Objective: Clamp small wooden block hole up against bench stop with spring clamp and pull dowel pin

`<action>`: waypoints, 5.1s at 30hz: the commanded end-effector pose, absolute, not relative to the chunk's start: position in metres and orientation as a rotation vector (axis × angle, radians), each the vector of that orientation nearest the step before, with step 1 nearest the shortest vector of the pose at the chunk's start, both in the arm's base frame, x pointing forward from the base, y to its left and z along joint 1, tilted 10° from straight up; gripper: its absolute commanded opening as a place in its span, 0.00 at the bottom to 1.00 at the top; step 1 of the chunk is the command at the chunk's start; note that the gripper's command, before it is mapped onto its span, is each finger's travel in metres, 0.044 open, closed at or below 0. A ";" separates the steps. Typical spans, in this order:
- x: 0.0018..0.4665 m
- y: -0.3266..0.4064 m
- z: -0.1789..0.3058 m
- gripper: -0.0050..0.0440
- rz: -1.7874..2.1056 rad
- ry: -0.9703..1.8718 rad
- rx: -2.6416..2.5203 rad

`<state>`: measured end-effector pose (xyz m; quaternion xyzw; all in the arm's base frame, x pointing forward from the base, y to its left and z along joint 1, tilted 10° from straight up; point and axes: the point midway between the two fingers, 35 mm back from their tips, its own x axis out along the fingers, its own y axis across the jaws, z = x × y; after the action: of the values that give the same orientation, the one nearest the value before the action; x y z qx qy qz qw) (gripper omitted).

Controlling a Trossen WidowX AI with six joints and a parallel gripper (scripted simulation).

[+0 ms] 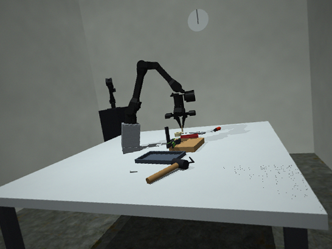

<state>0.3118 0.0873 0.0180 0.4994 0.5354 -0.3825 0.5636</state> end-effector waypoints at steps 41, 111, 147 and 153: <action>0.309 0.129 0.032 0.10 -0.972 1.223 1.255; 0.289 0.193 0.054 0.10 -1.080 1.163 1.385; 0.295 0.202 0.021 0.10 -1.086 1.159 1.393; 0.296 0.203 0.013 0.10 -1.086 1.159 1.393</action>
<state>0.2986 0.2046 0.0241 0.5805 0.4771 -0.4385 0.4931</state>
